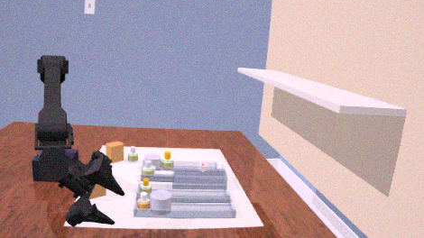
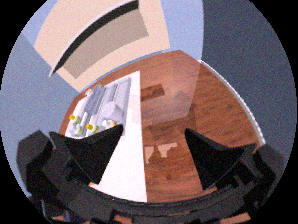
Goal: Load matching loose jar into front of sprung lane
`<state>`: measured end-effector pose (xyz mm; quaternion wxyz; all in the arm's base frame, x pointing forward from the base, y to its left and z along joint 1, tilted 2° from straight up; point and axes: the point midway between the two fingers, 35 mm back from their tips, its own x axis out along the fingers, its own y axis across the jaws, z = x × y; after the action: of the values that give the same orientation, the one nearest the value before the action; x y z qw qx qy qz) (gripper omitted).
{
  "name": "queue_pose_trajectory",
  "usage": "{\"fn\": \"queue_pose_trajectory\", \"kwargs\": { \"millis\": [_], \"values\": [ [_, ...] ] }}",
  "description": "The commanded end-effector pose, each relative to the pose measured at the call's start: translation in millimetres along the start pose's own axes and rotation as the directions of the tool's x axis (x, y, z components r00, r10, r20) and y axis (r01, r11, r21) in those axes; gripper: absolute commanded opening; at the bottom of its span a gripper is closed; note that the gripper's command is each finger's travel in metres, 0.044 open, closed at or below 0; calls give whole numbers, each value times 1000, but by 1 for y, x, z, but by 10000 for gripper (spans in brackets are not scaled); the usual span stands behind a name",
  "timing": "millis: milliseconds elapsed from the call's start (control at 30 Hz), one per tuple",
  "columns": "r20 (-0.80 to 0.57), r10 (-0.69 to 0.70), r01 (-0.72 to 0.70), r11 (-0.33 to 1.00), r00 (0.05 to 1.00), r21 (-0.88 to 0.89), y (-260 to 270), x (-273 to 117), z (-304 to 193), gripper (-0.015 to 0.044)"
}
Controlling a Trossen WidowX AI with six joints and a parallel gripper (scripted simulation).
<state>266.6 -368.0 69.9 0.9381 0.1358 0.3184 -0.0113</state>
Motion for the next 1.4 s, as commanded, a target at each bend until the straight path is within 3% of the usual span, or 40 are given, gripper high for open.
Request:
{"fn": "queue_pose_trajectory", "kwargs": {
  "millis": [0,267,533,733,1033,1200,1367],
  "values": [
    [-109,63,-59,998,992,36,54,37,15,440],
    [-343,134,-123,991,930,54,189,99,26,440],
    [-567,103,-99,994,817,38,321,118,-6,440],
    [-683,18,-56,998,730,-34,408,105,-45,440],
    [-742,-152,1,980,653,-199,491,57,-107,440],
    [-728,-237,26,957,643,-288,515,29,-133,440],
    [-727,-239,26,956,643,-291,515,30,-136,440]
  ]
}}
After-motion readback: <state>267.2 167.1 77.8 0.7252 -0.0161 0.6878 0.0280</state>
